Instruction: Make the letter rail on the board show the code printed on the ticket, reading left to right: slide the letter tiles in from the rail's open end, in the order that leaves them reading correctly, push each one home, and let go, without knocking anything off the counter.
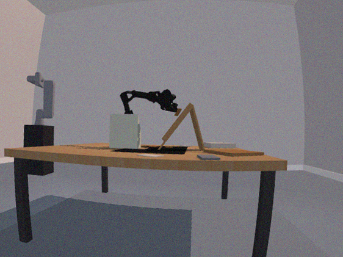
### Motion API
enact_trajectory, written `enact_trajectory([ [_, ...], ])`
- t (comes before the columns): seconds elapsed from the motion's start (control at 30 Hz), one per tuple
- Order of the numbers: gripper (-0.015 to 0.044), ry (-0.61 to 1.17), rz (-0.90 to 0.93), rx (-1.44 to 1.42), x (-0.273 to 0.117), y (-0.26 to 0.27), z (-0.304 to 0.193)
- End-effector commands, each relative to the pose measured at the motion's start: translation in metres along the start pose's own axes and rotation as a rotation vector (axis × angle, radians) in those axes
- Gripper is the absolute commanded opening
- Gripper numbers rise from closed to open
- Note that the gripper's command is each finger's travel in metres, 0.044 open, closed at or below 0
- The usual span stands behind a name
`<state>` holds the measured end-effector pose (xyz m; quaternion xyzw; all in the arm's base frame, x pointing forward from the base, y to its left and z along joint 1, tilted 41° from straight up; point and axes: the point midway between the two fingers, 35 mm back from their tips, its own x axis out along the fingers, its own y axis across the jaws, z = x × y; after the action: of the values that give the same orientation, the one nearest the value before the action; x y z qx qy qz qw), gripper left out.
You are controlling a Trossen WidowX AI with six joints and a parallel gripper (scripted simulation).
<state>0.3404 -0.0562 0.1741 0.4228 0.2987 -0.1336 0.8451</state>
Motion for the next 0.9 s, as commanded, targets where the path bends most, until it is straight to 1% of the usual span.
enact_trajectory([
  [0.0,0.0000,0.014,0.046,-0.063,-0.007,0.014,-0.015],
  [0.6,0.0000,0.082,0.366,-0.311,-0.056,0.082,-0.092],
  [0.77,0.0000,0.085,0.378,-0.320,-0.059,0.084,-0.095],
  [0.87,0.0000,0.086,0.378,-0.322,-0.053,0.086,-0.096],
])
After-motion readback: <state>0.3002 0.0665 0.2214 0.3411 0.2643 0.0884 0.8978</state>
